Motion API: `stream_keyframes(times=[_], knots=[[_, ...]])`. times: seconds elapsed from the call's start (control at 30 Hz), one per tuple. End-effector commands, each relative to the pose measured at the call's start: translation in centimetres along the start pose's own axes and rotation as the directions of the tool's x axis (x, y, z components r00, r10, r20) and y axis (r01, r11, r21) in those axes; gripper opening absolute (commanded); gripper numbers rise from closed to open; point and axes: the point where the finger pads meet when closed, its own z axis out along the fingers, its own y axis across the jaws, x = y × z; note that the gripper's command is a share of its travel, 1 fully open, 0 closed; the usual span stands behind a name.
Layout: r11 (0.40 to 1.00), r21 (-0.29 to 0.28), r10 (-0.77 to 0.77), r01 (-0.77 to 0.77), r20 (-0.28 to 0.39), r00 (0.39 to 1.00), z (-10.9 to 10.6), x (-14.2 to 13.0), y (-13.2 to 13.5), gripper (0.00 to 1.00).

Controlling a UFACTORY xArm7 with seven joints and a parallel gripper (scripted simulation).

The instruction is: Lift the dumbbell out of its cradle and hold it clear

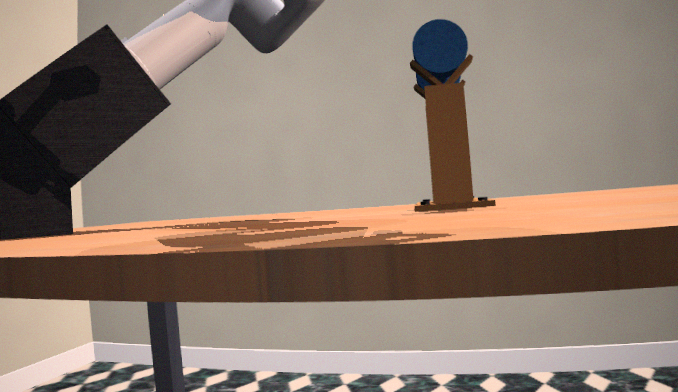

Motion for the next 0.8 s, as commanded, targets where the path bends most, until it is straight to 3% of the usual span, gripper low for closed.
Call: stream_keyframes(times=[0.0, 0.6, 0.77], knots=[[1.000, 0.000, 0.000, 0.000, 0.005, 1.000, -0.2, 0.1, 0.0, 1.00], [1.000, 0.000, 0.001, -0.001, 0.006, 1.000, -0.2, 0.1, 0.0, 1.00], [1.000, 0.014, 0.020, -0.021, 0.053, 0.998, 0.0, 1.2, 2.1, 1.00]])
